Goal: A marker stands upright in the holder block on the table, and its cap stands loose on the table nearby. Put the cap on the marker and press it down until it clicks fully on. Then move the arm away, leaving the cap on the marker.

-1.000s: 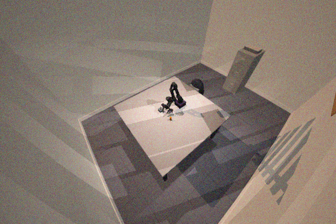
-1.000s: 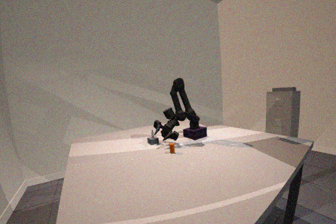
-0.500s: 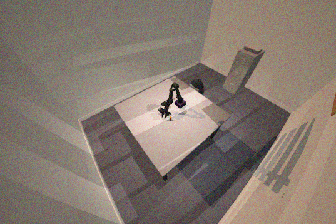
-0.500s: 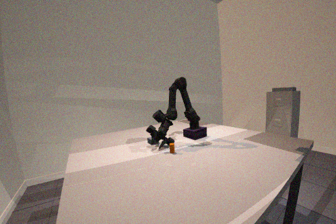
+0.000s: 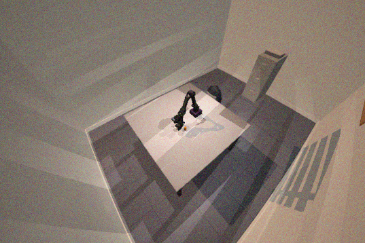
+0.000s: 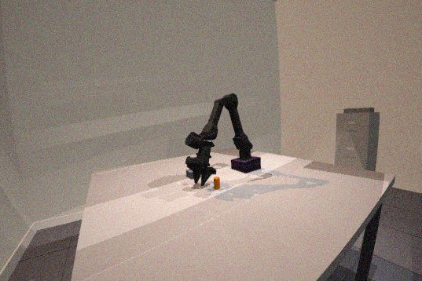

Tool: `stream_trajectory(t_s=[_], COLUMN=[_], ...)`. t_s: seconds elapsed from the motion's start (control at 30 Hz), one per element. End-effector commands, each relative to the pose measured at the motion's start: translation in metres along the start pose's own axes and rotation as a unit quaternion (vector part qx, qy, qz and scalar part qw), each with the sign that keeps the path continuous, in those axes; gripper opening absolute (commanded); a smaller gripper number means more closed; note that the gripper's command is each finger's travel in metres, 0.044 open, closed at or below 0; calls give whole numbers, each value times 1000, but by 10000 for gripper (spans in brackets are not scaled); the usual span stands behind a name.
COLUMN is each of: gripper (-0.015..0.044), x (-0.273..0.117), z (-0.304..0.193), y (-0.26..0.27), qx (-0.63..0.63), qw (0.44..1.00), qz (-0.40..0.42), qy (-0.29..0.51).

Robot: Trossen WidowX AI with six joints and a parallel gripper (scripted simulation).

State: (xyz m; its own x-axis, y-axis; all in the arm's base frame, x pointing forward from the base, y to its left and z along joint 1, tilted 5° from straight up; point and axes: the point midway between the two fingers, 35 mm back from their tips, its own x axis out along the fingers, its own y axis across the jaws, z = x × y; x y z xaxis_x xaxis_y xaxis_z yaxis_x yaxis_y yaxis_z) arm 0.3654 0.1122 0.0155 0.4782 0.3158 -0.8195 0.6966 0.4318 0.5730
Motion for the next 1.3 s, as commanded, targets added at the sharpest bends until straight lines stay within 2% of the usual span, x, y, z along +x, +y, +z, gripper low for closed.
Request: stream_trajectory(t_s=[0.0,0.4,0.93,1.07,1.27], gripper=[241,241,241,241,241], x=[-41,-92,-93,-66,-63], z=[-48,-75,-75,-72,-72], y=[20,17,17,0,-2], qx=[-303,-473,-476,-476,-476], qw=[938,836,833,833,833], qz=[-164,-263,-265,-265,-265], qy=[36,93,95,95,95])
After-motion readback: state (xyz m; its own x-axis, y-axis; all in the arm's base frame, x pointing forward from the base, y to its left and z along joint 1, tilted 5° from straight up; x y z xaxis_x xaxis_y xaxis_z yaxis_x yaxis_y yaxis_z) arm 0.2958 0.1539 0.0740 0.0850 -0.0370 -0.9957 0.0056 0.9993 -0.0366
